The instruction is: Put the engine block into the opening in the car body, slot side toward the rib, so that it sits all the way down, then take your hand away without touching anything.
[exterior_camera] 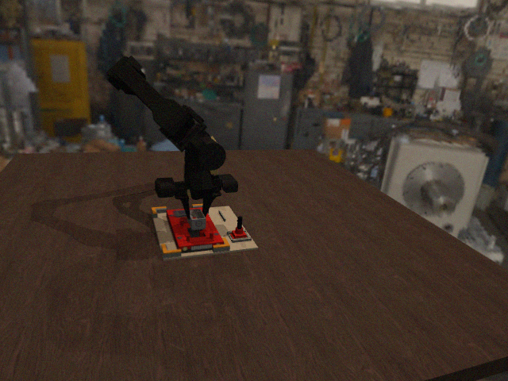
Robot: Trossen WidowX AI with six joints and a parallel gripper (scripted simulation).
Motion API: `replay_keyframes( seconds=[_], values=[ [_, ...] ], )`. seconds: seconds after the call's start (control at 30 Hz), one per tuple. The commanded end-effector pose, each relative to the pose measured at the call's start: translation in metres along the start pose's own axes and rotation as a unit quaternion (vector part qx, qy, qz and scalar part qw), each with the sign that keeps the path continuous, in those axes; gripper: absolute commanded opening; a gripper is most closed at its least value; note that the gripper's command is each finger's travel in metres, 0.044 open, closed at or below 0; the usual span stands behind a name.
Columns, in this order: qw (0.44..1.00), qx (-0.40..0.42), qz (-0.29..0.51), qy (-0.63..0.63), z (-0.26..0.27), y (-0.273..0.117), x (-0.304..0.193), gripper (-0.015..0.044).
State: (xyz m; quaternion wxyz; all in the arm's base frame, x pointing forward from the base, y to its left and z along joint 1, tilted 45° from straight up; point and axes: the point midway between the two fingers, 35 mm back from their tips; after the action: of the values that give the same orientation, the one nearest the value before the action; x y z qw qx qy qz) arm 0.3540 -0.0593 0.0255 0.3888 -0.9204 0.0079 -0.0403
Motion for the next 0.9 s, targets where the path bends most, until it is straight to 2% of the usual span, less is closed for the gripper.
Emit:
replay_keyframes(
  seconds=[0.0,0.43,0.87],
  values=[
    [0.998,-0.003,-0.001,-0.058,-0.0005,0.0009,0.0003,0.0159],
    [0.999,-0.003,-0.001,0.054,-0.0003,0.0030,0.0006,0.0159],
    [1.000,-0.003,-0.001,-0.007,-0.0003,0.0055,0.0005,0.0159]
  ],
)
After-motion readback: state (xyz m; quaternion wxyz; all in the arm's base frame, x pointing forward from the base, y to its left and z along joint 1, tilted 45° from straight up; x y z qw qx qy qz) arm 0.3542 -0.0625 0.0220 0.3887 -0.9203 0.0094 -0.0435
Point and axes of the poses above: the point midway between the two fingers, 35 mm back from their tips, its own y axis out along the fingers, its own z axis across the jaws, x = y × z, and after that the axes turned 10 degrees about y, right-handed
